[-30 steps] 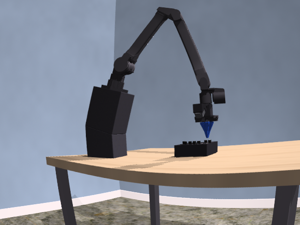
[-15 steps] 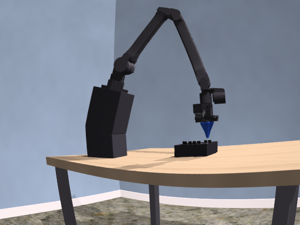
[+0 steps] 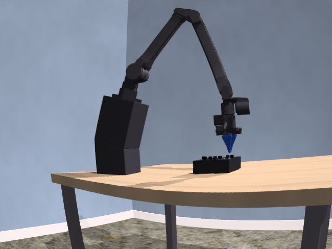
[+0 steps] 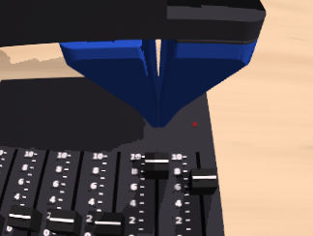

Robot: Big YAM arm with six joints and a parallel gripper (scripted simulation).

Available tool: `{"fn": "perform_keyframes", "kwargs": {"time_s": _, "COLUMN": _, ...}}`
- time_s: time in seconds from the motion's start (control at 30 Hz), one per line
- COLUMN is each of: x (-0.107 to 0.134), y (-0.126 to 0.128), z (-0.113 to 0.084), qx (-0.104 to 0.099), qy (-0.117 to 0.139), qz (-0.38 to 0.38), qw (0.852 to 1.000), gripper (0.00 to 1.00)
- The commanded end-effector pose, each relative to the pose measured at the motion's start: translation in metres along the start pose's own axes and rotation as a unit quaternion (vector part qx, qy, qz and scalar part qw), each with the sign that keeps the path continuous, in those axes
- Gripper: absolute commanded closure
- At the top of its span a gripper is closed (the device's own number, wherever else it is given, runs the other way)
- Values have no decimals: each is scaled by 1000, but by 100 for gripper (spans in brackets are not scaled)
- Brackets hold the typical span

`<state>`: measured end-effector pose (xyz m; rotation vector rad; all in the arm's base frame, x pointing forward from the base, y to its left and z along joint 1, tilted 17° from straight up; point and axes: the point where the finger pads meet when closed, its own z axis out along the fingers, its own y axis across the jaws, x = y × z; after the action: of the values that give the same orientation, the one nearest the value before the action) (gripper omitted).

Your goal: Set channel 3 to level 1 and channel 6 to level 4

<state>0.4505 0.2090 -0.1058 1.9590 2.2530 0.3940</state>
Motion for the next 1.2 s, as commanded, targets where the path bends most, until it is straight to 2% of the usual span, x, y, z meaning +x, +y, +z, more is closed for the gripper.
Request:
{"fn": "perform_keyframes", "kwargs": {"time_s": 0.0, "x": 8, "y": 7, "z": 3, "qx": -6, "qy": 1, "qz": 2, "qw": 1000, "gripper": 100}}
{"fn": "perform_keyframes", "kwargs": {"time_s": 1.17, "x": 11, "y": 6, "z": 3, "qx": -6, "qy": 1, "qz": 1, "qw": 1000, "gripper": 100}}
